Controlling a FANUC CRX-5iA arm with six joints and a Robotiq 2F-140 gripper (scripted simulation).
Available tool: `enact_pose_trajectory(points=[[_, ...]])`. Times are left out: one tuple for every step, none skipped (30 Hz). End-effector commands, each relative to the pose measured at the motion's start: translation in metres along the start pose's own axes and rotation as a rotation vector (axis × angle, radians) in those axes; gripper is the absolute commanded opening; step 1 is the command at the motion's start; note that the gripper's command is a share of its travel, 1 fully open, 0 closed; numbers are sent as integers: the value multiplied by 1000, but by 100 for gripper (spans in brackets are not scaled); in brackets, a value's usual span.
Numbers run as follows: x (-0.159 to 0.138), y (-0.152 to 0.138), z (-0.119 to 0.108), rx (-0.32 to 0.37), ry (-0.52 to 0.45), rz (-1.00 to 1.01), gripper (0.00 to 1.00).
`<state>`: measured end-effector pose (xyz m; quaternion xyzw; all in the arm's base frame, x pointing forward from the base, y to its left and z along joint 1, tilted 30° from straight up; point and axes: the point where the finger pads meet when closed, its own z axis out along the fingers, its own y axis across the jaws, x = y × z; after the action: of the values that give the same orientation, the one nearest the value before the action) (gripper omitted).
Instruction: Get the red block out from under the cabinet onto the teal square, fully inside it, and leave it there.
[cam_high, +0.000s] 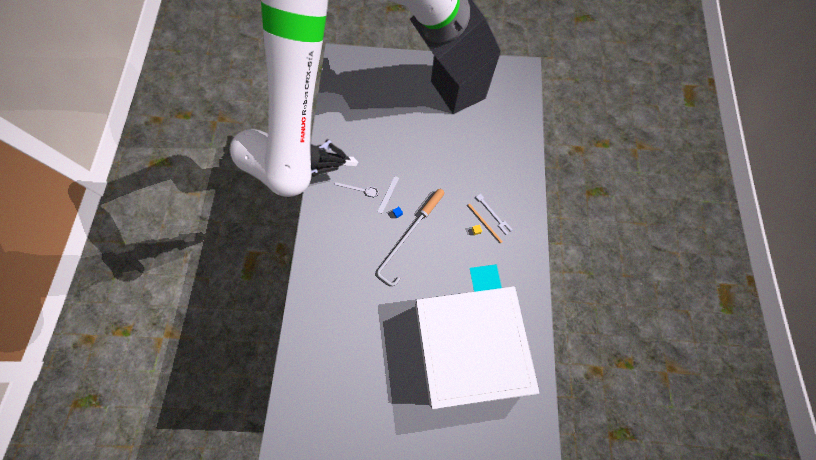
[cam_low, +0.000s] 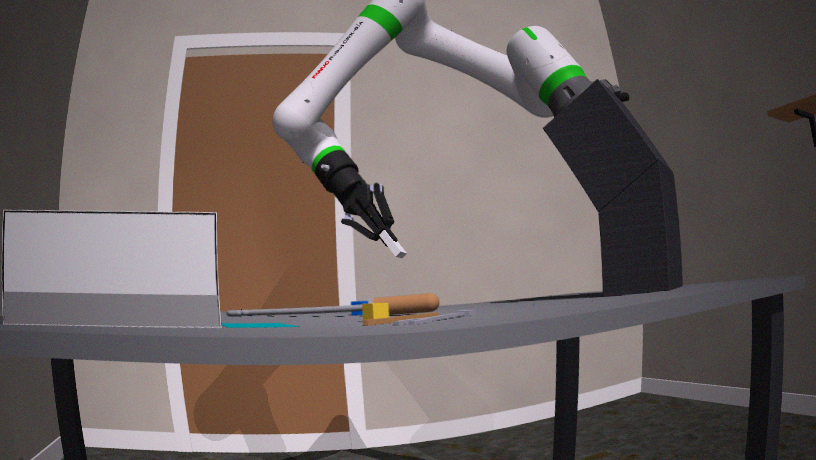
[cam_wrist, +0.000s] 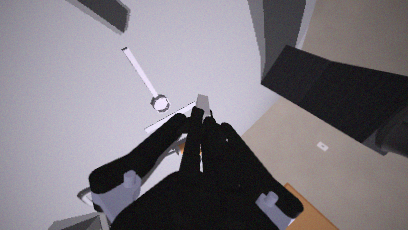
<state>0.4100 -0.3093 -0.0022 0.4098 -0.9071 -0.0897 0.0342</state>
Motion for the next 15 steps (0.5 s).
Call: enact_pose_trajectory(points=[[-17,10,12,57,153,-16,0],[-29,14,16,96,218,-48,0],[-29,14,16,96,218,-48,0],[-29,14,16,96,218,-48,0],[-42,17,19,141,275,-87,0],[-42,17,19,141,275,-87,0],[-57,20,21,191,324,-131,0],[-57,20,21,191,324,-131,0],[-57,20,21,191,324,-131,0],[-75,24,23,243,364,-179,0],[-75,24,23,243,364,-179,0],[-75,24,23,243,364,-179,0],[-94,28,26,295,394,-232,0],[-94,28,26,295,394,-232,0],[-94,28,26,295,394,-232,0]])
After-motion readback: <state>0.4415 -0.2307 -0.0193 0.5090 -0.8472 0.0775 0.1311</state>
